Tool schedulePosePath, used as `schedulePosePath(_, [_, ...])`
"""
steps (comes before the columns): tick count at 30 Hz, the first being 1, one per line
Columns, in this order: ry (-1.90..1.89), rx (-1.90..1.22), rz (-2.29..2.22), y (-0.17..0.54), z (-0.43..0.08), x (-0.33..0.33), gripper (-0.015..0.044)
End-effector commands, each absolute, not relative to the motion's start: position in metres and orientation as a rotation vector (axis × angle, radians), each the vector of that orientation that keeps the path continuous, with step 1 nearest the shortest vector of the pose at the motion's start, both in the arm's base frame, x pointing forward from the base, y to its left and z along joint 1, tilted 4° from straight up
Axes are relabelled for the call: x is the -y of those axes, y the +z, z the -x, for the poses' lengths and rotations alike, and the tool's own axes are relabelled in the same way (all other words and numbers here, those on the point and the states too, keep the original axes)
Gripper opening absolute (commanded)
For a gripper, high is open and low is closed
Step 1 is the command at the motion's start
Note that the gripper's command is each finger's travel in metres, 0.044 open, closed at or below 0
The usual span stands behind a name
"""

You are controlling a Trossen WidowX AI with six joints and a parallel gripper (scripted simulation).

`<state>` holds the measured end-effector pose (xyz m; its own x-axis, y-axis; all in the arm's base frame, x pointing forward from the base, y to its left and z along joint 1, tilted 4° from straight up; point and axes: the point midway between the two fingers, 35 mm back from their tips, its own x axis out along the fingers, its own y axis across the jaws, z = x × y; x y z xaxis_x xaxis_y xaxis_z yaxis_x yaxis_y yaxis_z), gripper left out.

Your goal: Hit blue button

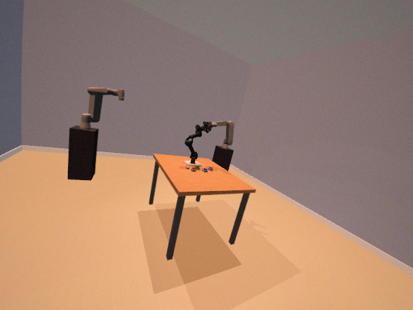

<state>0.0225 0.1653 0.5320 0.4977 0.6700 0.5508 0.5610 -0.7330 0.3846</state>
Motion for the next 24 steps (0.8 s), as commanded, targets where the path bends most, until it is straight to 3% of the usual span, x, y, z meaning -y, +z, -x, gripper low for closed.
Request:
schedulePosePath(1, [1.059,-1.055,-2.566,0.532,-0.022,-0.167,0.04])
schedulePosePath(7, [1.128,-0.675,-2.028,0.516,-0.019,-0.231,0.04])
schedulePosePath(12, [1.03,-0.471,-1.519,0.475,-0.051,-0.291,0.04])
schedulePosePath(24, [0.693,-0.445,-0.742,0.363,-0.164,-0.329,0.04])
